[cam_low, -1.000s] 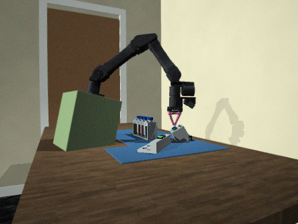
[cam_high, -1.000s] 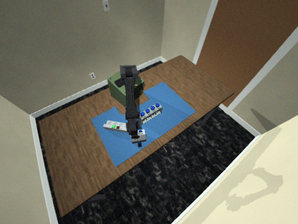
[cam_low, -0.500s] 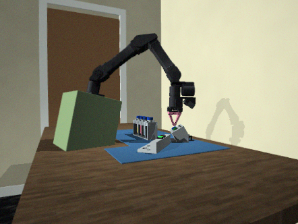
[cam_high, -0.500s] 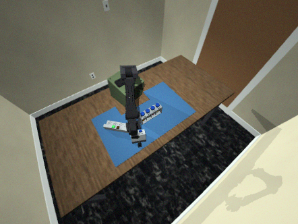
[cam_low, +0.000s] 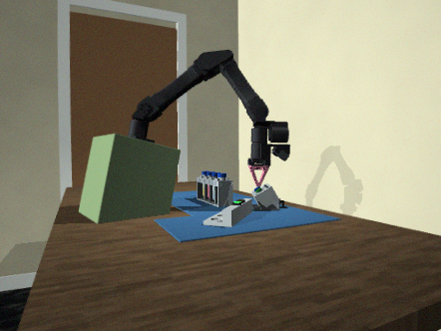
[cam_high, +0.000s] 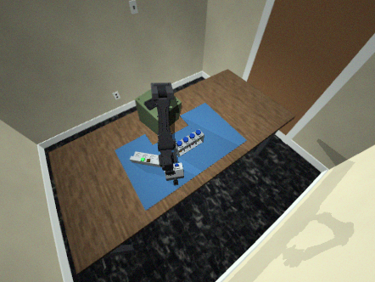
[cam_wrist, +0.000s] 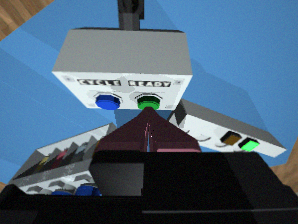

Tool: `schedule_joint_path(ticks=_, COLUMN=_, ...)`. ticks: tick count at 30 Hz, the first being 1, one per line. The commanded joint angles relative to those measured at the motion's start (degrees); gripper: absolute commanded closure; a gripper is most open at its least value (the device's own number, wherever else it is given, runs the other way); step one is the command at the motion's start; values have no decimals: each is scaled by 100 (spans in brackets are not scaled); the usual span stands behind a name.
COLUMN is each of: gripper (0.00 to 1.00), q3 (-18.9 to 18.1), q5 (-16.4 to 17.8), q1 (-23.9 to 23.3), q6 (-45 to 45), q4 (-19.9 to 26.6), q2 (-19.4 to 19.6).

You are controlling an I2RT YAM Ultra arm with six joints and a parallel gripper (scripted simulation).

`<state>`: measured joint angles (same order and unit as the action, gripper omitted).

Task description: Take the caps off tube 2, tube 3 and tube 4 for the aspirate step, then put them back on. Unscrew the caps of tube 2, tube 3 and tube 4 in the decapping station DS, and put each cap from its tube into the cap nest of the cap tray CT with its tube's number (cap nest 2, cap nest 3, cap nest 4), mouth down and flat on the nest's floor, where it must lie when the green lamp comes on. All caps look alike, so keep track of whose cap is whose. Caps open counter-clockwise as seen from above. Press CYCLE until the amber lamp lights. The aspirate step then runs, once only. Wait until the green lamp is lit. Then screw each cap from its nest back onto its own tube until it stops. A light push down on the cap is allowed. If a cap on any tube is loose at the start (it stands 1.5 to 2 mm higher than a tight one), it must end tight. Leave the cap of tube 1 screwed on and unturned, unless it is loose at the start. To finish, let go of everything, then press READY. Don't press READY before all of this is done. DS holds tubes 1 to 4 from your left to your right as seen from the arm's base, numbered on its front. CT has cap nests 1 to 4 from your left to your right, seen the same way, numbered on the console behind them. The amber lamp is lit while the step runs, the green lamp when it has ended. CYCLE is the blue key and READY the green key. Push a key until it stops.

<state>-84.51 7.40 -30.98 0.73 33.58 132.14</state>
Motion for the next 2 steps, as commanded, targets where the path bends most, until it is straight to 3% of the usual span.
schedule_joint_path(ticks=1, gripper=100, q3=-52, q5=-1, q1=-6, q6=-5, q4=-74, q2=-41)
schedule_joint_path(ticks=2, gripper=100, q3=-52, q5=-1, q1=-5, q6=-6, q4=-84, q2=-31)
